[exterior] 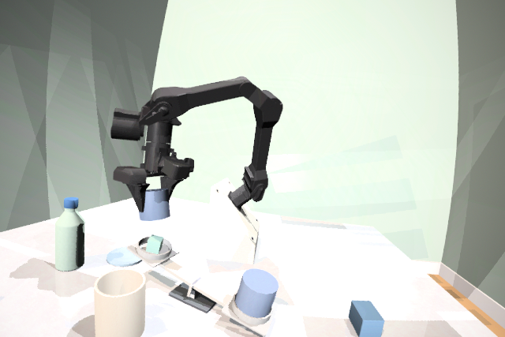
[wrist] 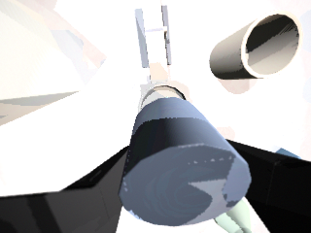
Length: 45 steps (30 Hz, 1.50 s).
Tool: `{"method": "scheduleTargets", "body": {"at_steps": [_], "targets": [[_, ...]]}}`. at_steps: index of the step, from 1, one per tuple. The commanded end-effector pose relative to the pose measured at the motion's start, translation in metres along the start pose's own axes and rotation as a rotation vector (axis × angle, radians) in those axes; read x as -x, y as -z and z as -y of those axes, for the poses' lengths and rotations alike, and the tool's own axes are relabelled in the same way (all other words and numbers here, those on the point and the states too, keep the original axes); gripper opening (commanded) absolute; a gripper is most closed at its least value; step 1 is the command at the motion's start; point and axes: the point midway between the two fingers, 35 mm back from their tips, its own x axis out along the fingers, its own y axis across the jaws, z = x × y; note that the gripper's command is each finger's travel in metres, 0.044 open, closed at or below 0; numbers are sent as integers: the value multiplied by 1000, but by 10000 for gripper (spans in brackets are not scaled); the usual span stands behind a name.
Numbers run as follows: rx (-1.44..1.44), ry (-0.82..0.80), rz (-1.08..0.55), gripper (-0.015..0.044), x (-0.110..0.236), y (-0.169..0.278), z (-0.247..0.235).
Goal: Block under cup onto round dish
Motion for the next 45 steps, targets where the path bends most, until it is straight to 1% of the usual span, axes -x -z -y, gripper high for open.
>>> {"method": "scheduleTargets", "body": {"at_steps": [1,13,29,45], "targets": [[-1,0,0,0,0,0,0],[-1,1,-1,0,-1,4,-1],[-2,9,-22,0,-22,79,-31],[0,10,-28,0,-54,141,-73]]}}
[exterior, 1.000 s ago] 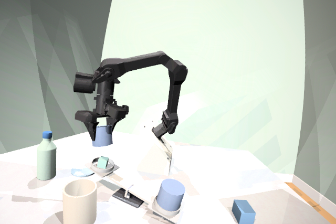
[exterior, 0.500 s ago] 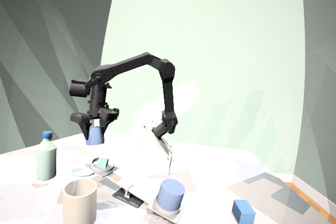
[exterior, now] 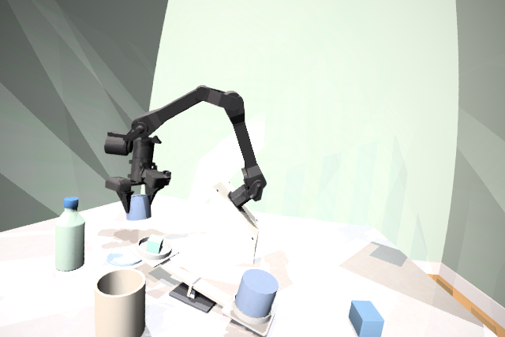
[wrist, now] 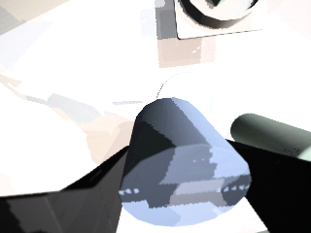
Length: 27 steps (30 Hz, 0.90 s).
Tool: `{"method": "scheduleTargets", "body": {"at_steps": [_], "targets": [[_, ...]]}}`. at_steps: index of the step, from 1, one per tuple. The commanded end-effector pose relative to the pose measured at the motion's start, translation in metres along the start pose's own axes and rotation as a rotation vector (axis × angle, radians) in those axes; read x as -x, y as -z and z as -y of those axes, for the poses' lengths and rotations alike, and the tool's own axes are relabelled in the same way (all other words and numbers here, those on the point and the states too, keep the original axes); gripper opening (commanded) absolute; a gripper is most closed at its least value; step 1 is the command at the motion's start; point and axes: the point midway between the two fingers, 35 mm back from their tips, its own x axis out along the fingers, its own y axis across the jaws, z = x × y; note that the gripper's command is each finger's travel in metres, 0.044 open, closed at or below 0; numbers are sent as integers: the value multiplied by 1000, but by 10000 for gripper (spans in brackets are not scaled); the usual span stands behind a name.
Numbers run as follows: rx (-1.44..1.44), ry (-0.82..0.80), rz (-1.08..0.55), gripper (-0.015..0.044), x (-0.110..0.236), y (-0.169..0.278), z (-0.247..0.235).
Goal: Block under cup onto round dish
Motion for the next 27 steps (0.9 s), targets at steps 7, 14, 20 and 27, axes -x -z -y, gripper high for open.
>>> {"method": "scheduleTargets", "body": {"at_steps": [7,14,20,27], "targets": [[6,-5,1,0,-26,33,-31],[8,-7,5,0,-42,47,-47],[8,-7,5,0,-54,47,-47],[9,-6,6,0,-82,46,-47]]}}
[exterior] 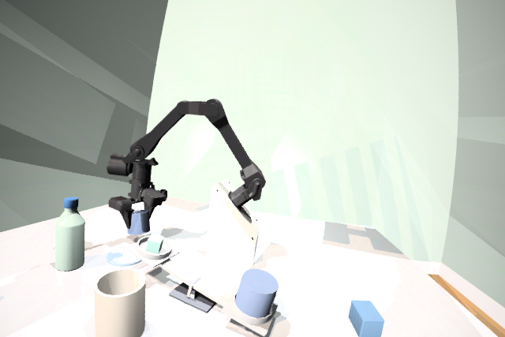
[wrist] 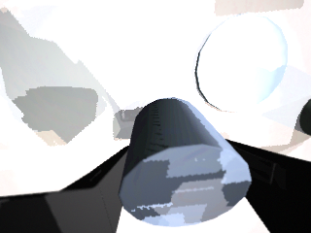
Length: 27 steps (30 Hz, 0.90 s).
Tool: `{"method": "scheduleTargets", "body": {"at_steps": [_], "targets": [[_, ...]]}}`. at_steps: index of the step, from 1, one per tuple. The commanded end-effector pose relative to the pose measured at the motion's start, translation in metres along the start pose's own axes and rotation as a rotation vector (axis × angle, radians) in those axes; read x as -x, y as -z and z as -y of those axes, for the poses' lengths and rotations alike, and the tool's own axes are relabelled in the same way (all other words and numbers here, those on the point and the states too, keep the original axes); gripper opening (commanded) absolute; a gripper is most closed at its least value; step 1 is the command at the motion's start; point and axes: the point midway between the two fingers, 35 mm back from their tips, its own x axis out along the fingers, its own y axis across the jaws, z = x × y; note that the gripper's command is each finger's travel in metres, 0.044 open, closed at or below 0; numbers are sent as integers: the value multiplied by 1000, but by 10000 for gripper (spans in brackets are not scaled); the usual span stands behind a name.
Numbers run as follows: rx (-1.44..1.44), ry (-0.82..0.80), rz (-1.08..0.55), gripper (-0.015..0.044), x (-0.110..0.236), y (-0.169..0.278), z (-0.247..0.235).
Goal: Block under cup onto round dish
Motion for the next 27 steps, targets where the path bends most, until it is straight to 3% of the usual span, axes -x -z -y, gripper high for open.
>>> {"method": "scheduleTargets", "body": {"at_steps": [1,19,27], "targets": [[-7,-1,10,0,-12,-3,-2],[-7,0,11,0,-34,-3,-2],[-3,-4,6,210,-27,-2,-2]]}}
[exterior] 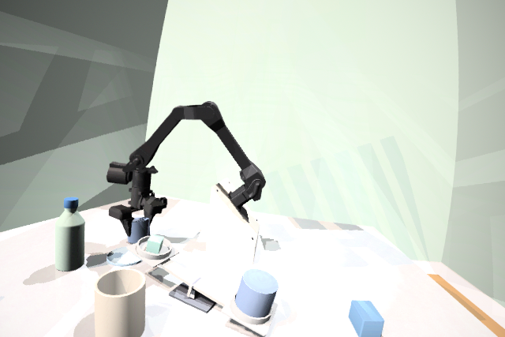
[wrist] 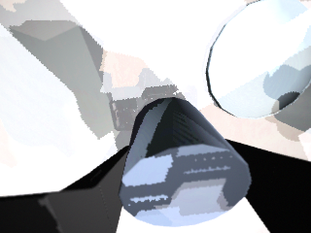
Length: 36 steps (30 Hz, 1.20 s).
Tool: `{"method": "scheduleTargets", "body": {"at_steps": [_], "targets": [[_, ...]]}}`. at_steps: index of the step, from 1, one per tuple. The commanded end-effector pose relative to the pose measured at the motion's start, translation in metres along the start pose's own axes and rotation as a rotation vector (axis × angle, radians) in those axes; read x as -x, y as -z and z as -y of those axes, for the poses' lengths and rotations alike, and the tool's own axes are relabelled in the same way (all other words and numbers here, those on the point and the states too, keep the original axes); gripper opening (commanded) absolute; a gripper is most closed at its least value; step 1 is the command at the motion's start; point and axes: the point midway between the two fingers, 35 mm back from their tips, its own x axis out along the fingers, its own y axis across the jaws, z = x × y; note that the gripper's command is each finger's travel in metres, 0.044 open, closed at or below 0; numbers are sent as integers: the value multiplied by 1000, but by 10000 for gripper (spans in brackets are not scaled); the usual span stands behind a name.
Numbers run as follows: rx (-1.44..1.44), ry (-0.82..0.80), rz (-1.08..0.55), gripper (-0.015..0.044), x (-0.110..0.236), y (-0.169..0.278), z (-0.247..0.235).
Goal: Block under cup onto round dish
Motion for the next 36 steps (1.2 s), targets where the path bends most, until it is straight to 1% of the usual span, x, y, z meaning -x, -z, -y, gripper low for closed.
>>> {"method": "scheduleTargets", "body": {"at_steps": [1,7,9,12,14,19,23,26,36], "targets": [[1,0,0,236,0,0,0],[1,0,0,394,0,0,0],[0,1,0,440,7,0,0],[-3,2,2,440,38,1,0],[-4,3,2,440,53,0,0],[-4,3,3,440,54,0,-1],[-18,-13,-59,335,63,0,12],[-103,-10,-66,260,67,-4,18],[-438,8,-64,260,77,-23,35]]}}
